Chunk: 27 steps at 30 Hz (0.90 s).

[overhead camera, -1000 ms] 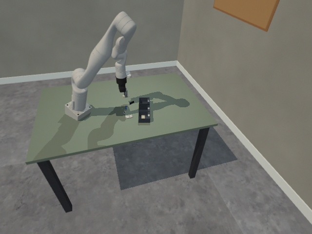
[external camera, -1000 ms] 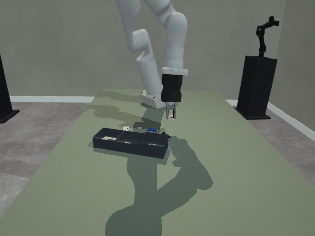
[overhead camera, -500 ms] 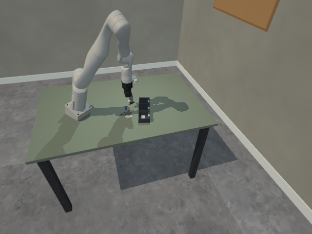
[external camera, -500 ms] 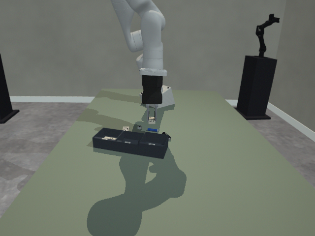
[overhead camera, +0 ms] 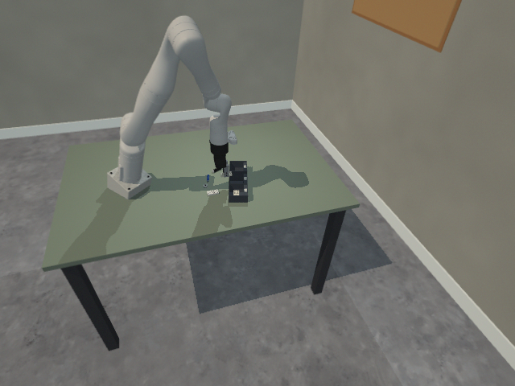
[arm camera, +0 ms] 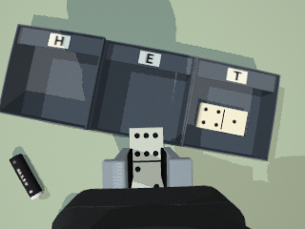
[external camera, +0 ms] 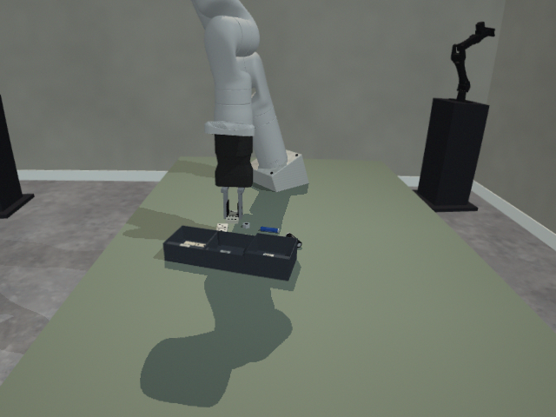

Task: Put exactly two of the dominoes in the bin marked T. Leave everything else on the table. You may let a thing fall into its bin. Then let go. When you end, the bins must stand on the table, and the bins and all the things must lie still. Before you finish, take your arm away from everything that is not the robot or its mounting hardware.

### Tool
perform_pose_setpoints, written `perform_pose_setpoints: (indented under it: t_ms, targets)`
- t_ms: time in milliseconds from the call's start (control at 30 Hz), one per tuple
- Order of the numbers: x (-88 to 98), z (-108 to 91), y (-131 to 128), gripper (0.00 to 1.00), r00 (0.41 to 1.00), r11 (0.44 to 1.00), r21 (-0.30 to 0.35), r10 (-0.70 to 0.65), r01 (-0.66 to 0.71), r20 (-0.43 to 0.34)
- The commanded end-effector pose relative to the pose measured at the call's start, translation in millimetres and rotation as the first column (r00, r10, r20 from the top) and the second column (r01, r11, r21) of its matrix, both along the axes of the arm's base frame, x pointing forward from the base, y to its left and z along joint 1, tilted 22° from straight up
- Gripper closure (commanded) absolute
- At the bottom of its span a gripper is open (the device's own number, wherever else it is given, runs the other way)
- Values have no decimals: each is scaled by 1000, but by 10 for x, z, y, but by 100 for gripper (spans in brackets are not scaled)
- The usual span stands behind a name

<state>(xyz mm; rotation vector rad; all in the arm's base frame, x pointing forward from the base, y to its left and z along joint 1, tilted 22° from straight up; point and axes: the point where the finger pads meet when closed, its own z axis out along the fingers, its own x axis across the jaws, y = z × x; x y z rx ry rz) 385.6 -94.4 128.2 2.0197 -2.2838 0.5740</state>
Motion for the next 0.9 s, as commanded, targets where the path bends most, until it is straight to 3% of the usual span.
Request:
perform_pose_setpoints:
  t_ms: [0,167,333,433,600,667,867]
  targets:
    - [55,91,-199,51,993,993,23,-114,113,41]
    - [97,155,-362,51,964,967,63,-252,248,80]
    - [166,260,-635,51,872,879,140,-472,455,130]
    - [199,309,-762,51,791,803,191,-593,565,150]
    - [199,309,-762,51,621,640,279,-766,715,167]
    - [199,309,-762,51,621,640,279,-766,715,167]
    - [199,309,-762,51,370,402,384,-916,831,157]
